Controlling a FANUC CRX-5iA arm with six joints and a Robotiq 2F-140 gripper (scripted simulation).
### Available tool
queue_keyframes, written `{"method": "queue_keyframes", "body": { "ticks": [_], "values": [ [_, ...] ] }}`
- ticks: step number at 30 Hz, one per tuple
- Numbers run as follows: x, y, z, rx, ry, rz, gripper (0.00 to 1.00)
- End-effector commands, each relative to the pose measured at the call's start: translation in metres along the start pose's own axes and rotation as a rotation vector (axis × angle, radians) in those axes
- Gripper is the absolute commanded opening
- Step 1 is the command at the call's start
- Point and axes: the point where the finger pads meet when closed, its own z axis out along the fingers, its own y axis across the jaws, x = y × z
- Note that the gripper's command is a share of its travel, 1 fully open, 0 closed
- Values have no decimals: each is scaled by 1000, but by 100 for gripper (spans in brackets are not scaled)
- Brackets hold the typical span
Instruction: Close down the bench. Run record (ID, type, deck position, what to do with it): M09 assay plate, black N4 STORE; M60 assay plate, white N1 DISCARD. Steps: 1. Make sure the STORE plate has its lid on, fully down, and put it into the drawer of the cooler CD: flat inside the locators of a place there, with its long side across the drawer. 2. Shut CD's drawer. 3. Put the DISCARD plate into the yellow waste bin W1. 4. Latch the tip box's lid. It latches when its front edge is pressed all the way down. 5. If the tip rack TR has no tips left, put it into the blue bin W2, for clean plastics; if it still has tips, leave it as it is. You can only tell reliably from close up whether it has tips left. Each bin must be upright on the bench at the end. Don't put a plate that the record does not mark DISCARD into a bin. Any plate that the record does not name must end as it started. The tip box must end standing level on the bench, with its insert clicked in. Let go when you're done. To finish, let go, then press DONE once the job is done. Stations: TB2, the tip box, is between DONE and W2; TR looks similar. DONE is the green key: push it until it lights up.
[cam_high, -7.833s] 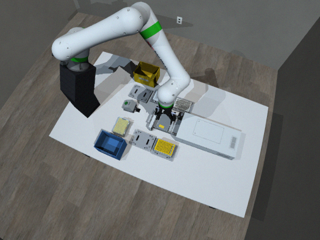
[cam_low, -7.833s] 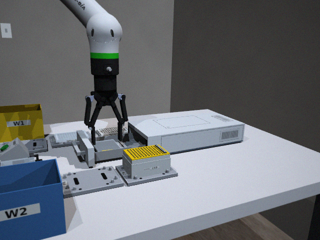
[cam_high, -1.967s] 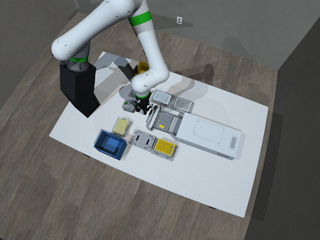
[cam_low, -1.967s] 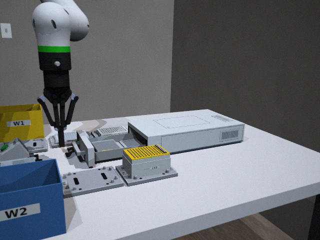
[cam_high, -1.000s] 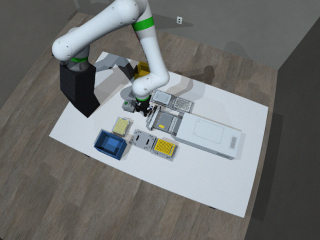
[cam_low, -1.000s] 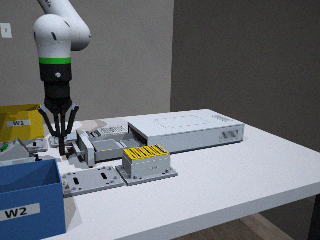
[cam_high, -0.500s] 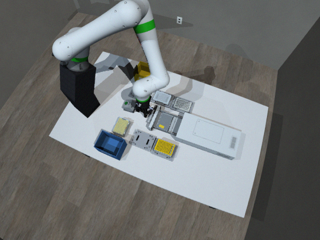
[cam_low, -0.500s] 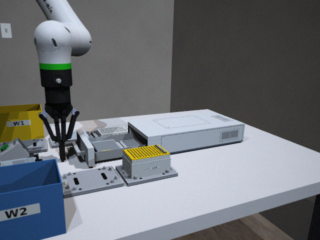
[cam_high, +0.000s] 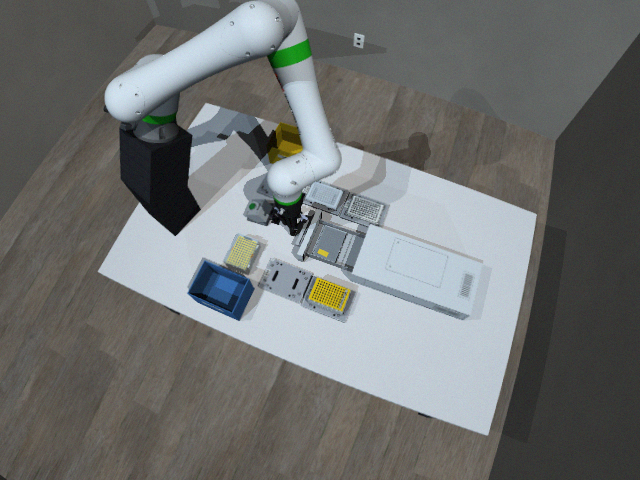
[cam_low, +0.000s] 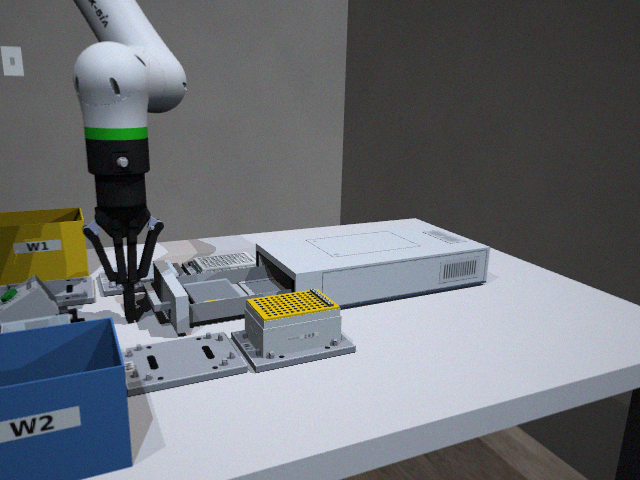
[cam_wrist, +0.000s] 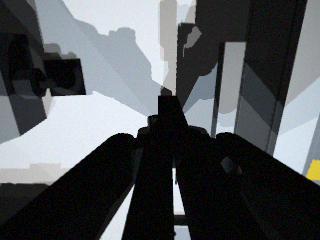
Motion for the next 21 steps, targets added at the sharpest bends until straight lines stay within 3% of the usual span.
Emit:
{"method": "queue_keyframes", "body": {
  "ticks": [1, 21],
  "values": [
    [0, 5, -1, -1, 0, 0, 10],
    [0, 29, -1, -1, 0, 0, 10]
  ]
}}
